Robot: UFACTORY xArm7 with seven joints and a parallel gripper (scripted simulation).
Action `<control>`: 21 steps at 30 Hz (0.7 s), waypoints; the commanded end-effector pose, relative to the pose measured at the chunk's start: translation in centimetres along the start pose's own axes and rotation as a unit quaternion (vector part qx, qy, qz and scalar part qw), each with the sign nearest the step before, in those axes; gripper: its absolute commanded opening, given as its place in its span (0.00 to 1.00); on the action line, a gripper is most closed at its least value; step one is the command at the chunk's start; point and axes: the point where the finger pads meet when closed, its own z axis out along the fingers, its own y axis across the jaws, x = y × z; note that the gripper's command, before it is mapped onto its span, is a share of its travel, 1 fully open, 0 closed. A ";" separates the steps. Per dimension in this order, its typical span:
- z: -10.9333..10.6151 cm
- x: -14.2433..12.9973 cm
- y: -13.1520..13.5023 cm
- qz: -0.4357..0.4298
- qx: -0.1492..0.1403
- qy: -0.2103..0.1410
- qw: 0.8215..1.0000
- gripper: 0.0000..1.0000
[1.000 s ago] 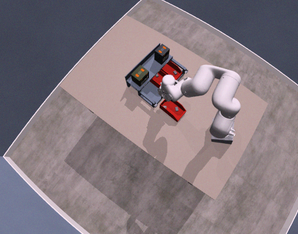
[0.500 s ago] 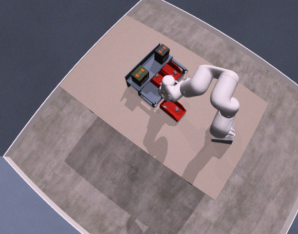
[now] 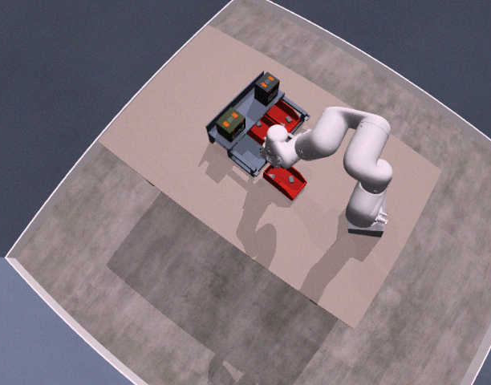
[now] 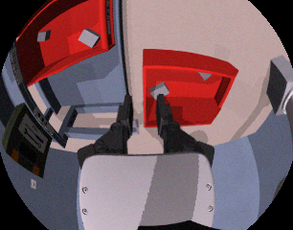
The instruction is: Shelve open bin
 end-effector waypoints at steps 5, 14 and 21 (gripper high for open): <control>0.8 0.0 -0.1 0.000 0.001 0.000 1.000 0.33; 0.8 0.0 -0.1 0.000 0.001 0.000 1.000 0.33; 1.8 0.0 -0.1 0.000 0.001 0.000 1.000 0.33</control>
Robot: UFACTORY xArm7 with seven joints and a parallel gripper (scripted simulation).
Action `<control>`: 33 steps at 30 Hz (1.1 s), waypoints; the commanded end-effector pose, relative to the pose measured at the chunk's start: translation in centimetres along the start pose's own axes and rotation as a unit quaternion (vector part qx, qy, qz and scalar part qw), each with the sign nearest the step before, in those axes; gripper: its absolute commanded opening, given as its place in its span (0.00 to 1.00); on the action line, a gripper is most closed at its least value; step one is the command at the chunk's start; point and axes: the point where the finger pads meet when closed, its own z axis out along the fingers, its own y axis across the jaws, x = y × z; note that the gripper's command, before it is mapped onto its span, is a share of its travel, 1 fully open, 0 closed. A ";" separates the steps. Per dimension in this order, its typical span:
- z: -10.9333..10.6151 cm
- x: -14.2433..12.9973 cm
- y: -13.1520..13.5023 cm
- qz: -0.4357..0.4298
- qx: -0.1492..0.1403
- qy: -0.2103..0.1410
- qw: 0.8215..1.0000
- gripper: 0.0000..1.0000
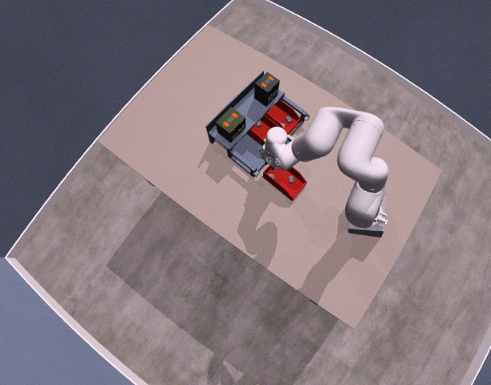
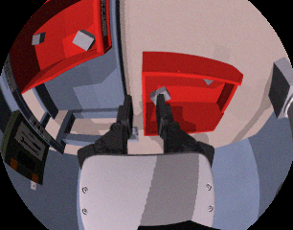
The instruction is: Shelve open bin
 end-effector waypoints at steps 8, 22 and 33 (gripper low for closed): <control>0.3 0.0 -0.2 0.000 0.002 -0.001 1.000 0.33; 0.4 0.0 -0.1 0.000 0.002 -0.001 1.000 0.33; 0.4 0.0 -0.1 0.000 0.002 -0.001 1.000 0.00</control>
